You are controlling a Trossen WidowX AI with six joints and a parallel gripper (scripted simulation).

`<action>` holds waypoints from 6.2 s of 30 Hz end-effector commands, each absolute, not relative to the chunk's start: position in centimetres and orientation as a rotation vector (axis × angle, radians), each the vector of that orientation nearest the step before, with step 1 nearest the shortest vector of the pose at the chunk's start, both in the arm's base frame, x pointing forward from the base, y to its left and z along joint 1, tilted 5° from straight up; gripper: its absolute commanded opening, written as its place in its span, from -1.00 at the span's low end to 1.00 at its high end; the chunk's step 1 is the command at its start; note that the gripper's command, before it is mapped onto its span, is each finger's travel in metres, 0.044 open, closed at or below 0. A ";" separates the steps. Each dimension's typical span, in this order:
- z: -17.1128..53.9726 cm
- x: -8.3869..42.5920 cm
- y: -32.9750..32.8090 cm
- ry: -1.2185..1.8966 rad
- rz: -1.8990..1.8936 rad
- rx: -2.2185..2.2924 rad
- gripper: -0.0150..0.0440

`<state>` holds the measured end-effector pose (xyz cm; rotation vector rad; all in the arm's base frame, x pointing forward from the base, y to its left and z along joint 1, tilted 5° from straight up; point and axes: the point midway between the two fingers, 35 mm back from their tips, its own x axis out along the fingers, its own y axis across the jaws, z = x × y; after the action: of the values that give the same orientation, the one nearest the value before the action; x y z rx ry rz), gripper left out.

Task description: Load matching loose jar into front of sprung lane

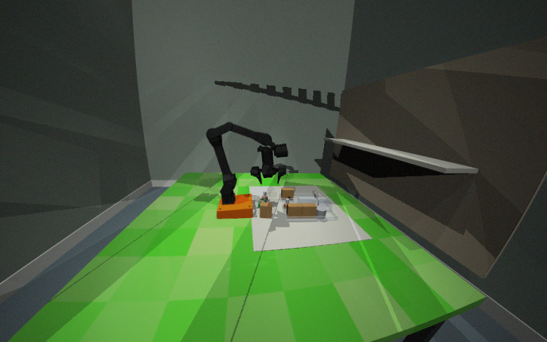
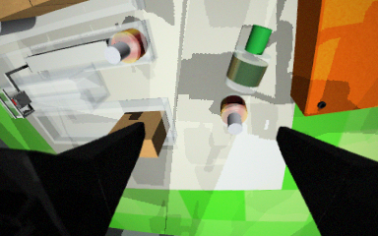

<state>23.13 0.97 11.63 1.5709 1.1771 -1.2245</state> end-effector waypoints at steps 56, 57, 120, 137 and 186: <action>0.5 21.5 8.5 1.268 -1.243 1.217 0.56; 0.5 21.5 8.5 1.268 -1.243 1.217 0.47; 8.7 26.2 4.5 1.497 -0.749 0.755 -0.49; 6.9 27.9 0.8 1.588 -0.386 0.407 -0.49; 2.9 29.0 -2.9 1.619 -0.053 0.087 -0.49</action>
<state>28.76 -2.82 2.90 0.0948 1.6217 -0.0540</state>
